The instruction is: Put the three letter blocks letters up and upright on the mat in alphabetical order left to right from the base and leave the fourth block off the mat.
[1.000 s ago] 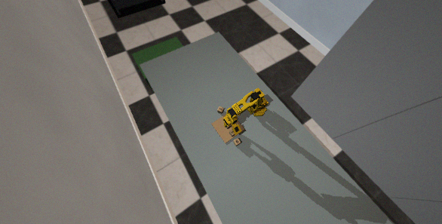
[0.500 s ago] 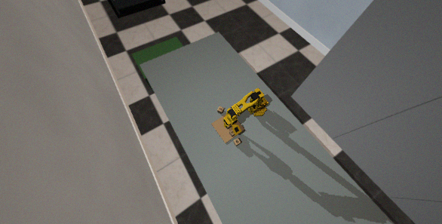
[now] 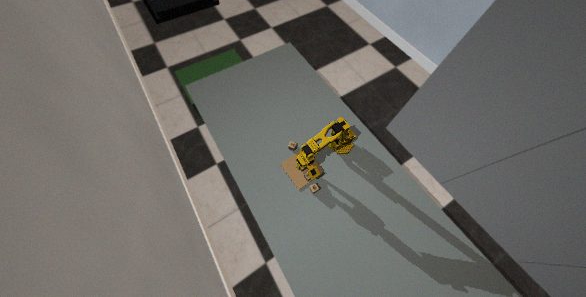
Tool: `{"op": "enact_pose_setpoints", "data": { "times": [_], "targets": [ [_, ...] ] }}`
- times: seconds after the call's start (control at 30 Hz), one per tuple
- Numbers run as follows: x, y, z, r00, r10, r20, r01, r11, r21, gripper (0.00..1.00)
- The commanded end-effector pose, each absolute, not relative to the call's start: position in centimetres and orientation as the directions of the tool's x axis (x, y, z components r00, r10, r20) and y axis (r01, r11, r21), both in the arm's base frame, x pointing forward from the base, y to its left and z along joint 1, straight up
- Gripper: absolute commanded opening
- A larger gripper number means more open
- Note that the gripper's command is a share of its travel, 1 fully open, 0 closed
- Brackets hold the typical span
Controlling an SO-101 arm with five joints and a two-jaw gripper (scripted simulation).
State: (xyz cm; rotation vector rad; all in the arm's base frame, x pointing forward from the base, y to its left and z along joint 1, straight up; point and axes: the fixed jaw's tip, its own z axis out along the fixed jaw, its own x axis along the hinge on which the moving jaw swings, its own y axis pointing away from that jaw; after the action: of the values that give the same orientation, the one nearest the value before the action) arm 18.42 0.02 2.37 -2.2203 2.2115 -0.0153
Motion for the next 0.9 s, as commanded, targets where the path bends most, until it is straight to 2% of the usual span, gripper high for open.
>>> {"op": "enact_pose_setpoints", "data": {
  "times": [0.0,0.27,0.57,0.87],
  "targets": [
    [19.96,0.13,3.69,0.014,-1.0,0.001,-0.992,-0.014,-0.123,0.0],
    [19.96,0.13,3.66,0.014,-1.0,0.001,-0.992,-0.014,-0.123,0.01],
    [19.96,0.13,3.66,0.014,-1.0,0.001,-0.992,-0.014,-0.123,0.16],
    [19.96,0.13,3.66,0.014,-1.0,0.001,-0.992,-0.014,-0.123,0.18]
  ]
}}
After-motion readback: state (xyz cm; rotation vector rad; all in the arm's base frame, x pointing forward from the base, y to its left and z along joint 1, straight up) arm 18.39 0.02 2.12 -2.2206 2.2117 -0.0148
